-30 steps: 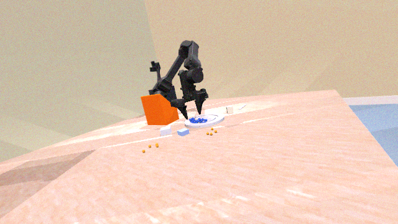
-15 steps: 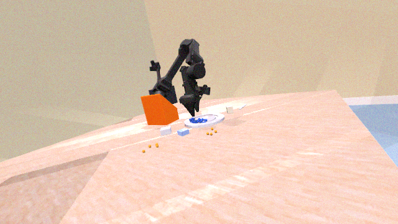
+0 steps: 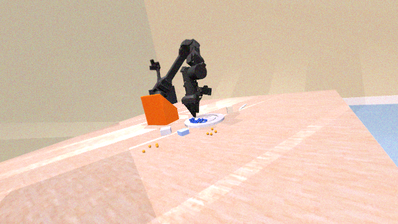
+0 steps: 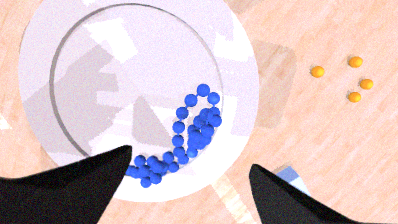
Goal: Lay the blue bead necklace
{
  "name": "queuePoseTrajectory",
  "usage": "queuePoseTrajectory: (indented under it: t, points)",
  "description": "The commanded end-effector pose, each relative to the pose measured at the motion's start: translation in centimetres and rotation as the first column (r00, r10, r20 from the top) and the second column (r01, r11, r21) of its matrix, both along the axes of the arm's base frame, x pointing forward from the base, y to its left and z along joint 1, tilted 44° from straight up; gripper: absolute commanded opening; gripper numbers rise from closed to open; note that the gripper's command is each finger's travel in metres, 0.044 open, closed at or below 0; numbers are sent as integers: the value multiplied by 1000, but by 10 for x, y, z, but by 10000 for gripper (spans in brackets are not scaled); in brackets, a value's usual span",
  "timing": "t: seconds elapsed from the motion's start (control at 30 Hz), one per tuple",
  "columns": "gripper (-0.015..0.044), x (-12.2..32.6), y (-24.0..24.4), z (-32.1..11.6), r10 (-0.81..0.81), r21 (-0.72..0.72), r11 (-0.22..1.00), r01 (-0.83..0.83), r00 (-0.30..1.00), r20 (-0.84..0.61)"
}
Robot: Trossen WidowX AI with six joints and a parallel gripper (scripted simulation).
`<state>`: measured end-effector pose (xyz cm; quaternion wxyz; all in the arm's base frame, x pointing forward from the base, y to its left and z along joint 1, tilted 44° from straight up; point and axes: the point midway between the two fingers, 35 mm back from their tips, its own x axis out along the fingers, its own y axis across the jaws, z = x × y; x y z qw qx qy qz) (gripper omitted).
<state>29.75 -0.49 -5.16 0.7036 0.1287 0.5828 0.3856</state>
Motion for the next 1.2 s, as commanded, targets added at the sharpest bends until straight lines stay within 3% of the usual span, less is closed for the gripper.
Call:
queuePoseTrajectory:
  t: [0.0, 0.87, 1.17]
  points:
    - [380, 0, 1, -1, -3, 0, 1000, 3, 1000, 1]
    - [380, 0, 24, -24, -1, 3, 1000, 1, 1000, -2]
    - [144, 2, 22, -23, 4, -2, 1000, -4, 1000, 5]
